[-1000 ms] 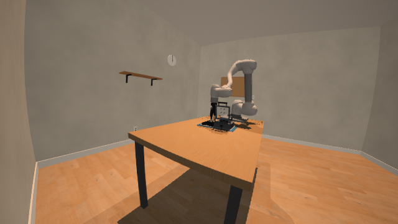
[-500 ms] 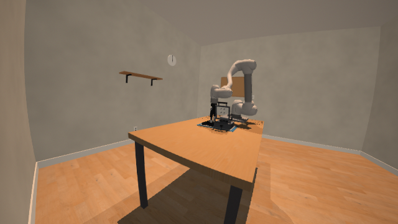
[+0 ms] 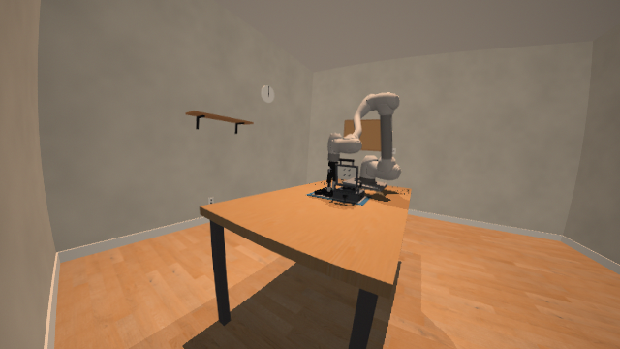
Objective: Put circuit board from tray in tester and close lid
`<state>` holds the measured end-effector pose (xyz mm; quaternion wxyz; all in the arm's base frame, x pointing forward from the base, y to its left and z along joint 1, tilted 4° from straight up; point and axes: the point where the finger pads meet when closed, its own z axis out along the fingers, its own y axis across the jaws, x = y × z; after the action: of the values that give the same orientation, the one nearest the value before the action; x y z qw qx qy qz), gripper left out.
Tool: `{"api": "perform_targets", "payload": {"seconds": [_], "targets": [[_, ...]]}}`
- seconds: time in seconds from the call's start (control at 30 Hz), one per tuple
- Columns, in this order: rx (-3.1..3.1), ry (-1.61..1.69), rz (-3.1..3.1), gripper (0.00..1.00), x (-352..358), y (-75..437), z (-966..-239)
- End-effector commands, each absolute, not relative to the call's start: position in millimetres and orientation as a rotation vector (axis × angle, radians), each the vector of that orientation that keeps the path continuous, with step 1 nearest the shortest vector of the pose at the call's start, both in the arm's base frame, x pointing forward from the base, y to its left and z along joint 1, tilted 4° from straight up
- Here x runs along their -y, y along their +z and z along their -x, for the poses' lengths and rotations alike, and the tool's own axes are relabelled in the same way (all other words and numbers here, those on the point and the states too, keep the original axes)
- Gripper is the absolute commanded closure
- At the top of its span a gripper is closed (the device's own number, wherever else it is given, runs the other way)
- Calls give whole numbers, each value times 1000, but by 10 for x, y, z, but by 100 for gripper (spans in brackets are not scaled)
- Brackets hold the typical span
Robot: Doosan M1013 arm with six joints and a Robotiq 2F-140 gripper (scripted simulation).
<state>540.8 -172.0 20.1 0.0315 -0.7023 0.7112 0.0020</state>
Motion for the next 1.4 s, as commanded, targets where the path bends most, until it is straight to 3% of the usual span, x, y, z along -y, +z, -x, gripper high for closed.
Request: {"api": "perform_targets", "payload": {"seconds": [0.0,1.17,1.2,1.37], "targets": [[-2190,6,2163,42,1720,201,-5408],[-2190,6,2163,42,1720,201,-5408],[-2190,6,2163,46,1720,201,-5408],[-2190,6,2163,46,1720,201,-5408]]}}
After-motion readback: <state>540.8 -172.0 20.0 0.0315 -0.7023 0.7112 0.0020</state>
